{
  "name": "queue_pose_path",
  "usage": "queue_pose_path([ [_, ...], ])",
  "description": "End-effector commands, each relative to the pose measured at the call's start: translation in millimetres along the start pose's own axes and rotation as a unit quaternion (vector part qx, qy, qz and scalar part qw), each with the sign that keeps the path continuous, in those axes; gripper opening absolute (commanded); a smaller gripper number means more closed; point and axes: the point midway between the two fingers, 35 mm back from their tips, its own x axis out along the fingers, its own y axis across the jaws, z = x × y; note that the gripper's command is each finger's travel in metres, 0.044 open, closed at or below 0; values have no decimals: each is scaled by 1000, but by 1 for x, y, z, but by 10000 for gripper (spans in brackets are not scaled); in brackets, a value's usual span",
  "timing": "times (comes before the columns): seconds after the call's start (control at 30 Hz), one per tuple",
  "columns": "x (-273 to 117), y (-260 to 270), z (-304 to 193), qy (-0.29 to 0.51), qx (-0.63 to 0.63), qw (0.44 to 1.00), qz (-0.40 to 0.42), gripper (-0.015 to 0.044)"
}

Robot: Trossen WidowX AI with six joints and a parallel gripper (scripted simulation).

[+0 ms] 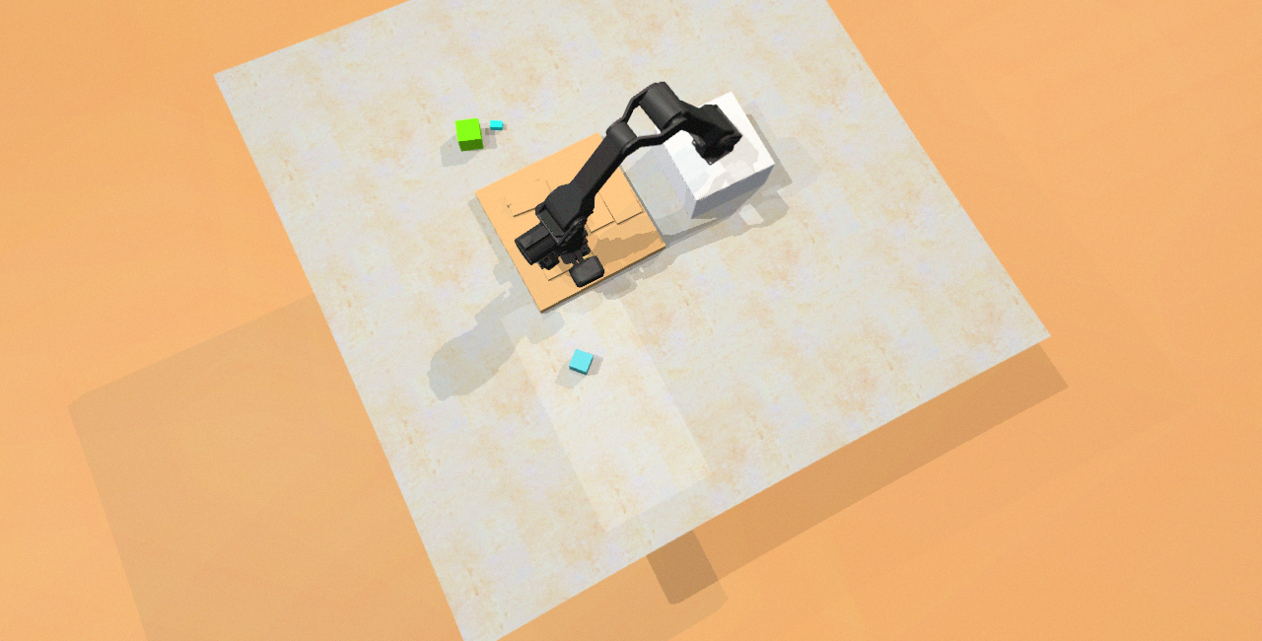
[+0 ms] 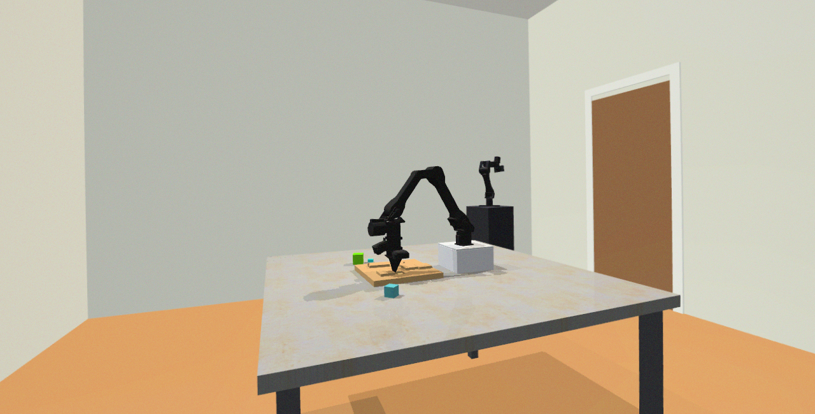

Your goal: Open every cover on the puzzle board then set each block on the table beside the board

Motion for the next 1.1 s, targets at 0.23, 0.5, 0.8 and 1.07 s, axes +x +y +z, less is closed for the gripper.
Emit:
queue_pose_path([
  [0.23,1,-1,12,-1,-2,1000,-1,0],
  [0.5,0,-1,18,-1,-2,1000,-1,0],
  [0.8,-11,-1,21,-1,-2,1000,-1,0],
  [1.07,-22,-1,22,-1,-2,1000,-1,0],
])
